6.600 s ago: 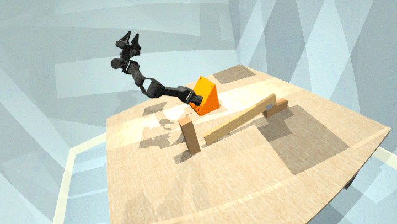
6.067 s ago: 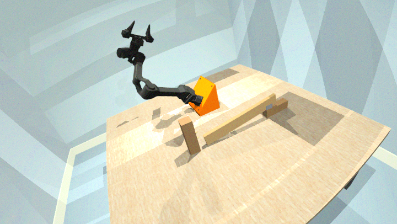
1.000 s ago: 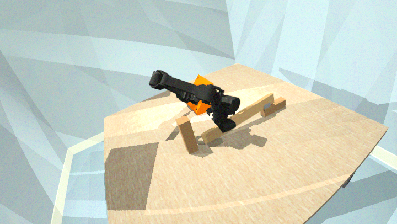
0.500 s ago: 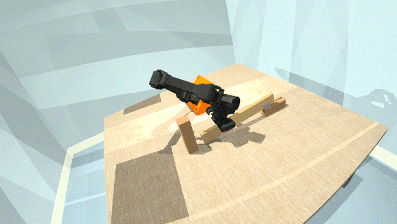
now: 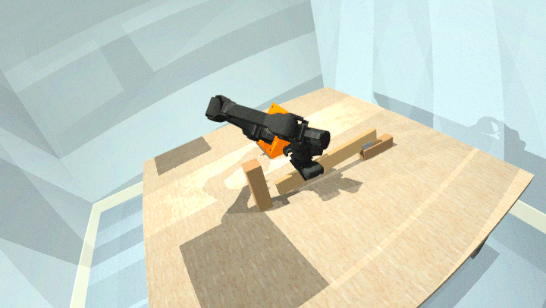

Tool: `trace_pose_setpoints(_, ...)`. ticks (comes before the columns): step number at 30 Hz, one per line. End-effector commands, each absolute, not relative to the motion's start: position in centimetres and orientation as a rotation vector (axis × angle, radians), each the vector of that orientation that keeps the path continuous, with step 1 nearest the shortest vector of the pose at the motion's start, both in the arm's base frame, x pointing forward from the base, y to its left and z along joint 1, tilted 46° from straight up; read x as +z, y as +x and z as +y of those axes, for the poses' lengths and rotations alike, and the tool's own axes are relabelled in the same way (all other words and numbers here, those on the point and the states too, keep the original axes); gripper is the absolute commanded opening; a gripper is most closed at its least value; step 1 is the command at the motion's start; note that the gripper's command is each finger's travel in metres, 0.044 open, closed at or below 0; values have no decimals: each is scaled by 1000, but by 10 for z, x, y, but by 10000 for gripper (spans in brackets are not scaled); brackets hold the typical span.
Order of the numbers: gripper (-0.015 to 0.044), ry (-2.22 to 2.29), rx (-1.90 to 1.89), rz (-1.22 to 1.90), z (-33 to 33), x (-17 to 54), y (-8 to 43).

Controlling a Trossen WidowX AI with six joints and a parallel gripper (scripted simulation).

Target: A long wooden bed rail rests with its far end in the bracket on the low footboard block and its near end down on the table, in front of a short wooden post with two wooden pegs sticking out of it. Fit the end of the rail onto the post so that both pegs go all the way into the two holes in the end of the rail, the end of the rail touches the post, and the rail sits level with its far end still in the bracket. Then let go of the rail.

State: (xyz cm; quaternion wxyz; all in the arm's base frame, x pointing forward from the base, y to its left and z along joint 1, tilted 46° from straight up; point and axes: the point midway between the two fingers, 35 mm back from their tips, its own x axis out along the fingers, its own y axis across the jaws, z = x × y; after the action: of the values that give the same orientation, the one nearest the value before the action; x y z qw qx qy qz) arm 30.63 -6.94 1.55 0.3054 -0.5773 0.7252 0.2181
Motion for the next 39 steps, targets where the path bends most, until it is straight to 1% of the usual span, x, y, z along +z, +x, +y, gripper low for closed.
trace_pose_setpoints(1,0,-1529,583,1902,-63,18,310)
trace_pose_setpoints(39,0,-1528,583,1902,-50,31,313)
